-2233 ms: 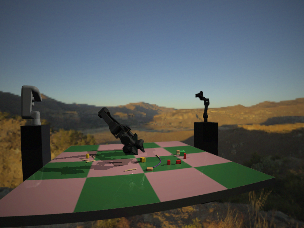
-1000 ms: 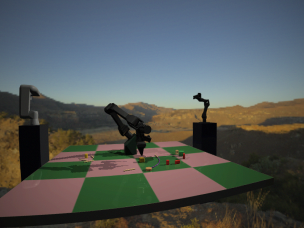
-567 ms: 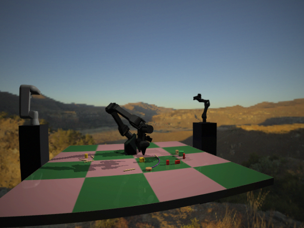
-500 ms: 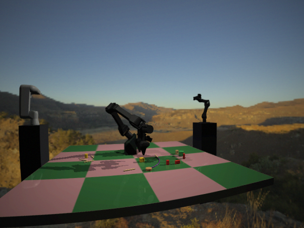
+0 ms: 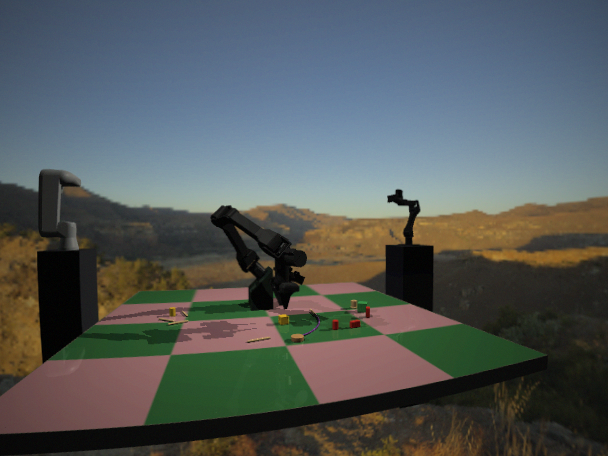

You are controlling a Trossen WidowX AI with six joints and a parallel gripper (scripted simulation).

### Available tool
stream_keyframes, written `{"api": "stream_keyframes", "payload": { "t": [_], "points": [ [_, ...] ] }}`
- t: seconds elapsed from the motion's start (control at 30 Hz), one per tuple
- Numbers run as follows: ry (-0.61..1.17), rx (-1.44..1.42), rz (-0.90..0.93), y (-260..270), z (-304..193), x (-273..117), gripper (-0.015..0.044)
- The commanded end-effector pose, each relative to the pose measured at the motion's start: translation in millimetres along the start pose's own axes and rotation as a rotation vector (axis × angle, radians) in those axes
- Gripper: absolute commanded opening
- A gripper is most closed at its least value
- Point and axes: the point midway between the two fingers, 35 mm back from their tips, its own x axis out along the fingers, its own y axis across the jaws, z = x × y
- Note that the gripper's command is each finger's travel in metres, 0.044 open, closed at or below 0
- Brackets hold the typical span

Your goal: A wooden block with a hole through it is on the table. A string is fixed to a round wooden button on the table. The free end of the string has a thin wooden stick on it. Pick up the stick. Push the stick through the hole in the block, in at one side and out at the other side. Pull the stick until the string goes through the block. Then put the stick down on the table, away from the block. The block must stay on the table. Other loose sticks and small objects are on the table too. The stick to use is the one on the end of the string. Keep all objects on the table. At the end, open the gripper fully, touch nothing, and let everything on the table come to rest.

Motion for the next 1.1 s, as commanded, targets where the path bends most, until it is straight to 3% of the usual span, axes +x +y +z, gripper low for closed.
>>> {"api": "stream_keyframes", "payload": {
  "t": [0.0,0.13,0.43,1.07],
  "points": [
    [0.000,0.000,0.000,0.0,0.0,0.0,0.0236],
    [0.000,0.000,0.000,0.0,0.0,0.0,0.0236],
    [0.000,0.000,0.000,0.0,0.0,0.0,0.0000],
    [0.000,0.000,0.000,0.0,0.0,0.0,0.0000]
  ]
}}
